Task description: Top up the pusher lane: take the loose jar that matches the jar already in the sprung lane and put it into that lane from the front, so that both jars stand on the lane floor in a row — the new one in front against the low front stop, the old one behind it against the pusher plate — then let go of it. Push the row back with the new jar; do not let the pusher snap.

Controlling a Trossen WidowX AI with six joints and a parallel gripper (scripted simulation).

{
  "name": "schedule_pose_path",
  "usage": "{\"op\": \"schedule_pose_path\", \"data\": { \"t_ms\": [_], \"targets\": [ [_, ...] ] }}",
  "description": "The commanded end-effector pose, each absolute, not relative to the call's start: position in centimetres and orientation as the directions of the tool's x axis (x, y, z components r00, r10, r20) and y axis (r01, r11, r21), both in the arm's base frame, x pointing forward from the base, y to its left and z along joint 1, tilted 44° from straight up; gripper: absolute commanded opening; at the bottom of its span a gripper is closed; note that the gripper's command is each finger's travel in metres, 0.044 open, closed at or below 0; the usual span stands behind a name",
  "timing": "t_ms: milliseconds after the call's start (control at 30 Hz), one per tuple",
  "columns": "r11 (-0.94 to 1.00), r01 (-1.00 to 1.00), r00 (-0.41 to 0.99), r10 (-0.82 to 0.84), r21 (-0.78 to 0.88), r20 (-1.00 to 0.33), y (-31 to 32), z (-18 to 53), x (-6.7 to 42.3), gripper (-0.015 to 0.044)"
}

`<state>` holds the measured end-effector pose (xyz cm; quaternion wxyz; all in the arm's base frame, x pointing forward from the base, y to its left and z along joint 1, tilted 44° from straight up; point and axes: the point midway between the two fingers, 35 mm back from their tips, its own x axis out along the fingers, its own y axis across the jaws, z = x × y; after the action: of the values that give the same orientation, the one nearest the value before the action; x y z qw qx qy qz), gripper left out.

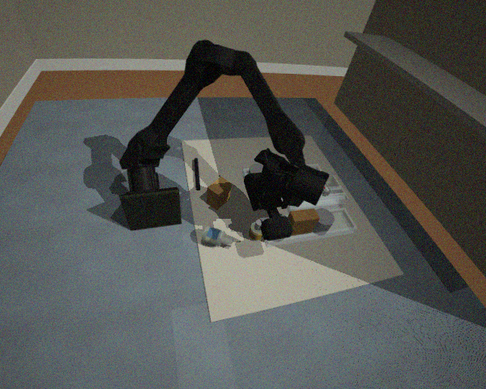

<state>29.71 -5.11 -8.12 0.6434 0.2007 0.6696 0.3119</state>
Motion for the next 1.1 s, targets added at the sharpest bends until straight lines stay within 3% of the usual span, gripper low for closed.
{"op": "schedule_pose_path", "data": {
  "t_ms": [0,567,933,1067],
  "targets": [
    [0.719,-0.120,-0.100,0.677,0.684,-0.729,-4.4,-8.9,29.3,0.0440],
    [0.718,-0.120,-0.100,0.678,0.685,-0.728,-2.9,-10.4,29.1,0.0440],
    [0.718,-0.120,-0.100,0.678,0.685,-0.728,-2.9,-10.4,29.1,0.0151],
    [0.718,-0.120,-0.100,0.678,0.685,-0.728,-2.9,-10.4,29.1,0.0125]
  ]
}}
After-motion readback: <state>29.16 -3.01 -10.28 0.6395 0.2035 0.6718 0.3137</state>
